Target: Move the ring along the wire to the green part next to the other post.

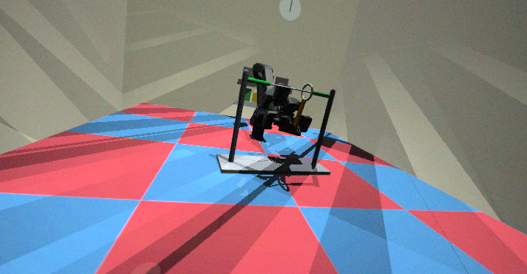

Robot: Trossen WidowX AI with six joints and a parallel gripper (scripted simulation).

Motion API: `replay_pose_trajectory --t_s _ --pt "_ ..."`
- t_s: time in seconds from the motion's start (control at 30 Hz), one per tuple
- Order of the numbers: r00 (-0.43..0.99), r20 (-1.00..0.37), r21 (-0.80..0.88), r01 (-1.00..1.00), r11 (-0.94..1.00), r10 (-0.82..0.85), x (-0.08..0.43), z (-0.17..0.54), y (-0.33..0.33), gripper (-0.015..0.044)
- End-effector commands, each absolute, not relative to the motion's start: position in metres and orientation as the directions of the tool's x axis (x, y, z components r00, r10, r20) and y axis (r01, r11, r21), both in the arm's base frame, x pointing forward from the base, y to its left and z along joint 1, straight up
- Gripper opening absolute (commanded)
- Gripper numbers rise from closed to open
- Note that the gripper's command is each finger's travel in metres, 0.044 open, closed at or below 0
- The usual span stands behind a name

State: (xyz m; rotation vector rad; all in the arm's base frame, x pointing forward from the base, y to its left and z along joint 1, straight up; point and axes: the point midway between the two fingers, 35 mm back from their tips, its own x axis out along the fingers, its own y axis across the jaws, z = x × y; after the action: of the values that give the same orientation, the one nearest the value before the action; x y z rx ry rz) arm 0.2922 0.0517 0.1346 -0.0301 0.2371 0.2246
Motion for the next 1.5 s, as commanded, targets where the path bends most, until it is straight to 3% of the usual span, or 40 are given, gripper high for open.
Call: replay_pose_trajectory --t_s 0.0,1.47 --pt "0.956 -0.228 0.002 -0.192 0.981 0.187 0.291 0.136 0.057 -0.0150" --pt "0.963 -0.221 0.010 -0.157 0.988 0.155 0.286 0.134 0.098 -0.0150"
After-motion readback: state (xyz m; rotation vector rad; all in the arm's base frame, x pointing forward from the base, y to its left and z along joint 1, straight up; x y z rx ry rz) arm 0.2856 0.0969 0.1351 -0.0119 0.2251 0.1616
